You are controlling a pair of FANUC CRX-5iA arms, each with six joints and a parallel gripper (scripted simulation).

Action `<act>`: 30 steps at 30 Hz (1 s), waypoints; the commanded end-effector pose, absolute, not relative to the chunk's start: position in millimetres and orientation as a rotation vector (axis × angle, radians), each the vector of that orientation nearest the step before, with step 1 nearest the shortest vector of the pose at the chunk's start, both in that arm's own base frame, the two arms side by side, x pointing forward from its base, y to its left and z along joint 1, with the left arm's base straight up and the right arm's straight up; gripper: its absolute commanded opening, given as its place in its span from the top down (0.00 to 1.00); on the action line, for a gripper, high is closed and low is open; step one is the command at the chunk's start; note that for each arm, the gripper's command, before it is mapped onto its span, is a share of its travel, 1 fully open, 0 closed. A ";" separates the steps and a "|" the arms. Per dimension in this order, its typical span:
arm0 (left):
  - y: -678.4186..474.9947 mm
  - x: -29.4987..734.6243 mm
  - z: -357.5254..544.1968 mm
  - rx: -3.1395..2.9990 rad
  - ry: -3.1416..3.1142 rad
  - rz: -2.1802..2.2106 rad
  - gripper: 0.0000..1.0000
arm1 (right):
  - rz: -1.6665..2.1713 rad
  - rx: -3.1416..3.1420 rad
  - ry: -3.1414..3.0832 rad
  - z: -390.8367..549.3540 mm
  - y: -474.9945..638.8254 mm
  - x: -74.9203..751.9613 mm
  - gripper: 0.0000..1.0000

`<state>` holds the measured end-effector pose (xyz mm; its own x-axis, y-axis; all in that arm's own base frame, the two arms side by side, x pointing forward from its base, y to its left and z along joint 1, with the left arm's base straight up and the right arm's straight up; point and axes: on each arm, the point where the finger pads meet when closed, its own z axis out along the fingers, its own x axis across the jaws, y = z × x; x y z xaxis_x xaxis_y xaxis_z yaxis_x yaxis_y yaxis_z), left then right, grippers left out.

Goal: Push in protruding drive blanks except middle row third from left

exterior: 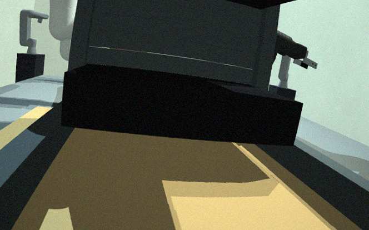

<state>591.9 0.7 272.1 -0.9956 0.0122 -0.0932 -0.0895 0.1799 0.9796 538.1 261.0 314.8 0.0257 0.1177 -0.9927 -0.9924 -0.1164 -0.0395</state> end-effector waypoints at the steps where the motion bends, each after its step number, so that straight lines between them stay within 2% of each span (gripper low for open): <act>1: 9.2 590.5 271.8 -0.078 2.375 1.963 0.00 | 1.322 -1.224 1.039 315.9 261.0 538.2 0.00; 17: 80.9 570.5 259.0 -0.060 2.611 1.962 0.00 | 1.322 -1.224 1.039 315.9 261.0 538.2 0.00; 30: 186.1 519.5 241.5 -0.030 3.018 1.818 0.00 | 1.322 -1.224 1.039 315.9 261.0 538.2 0.00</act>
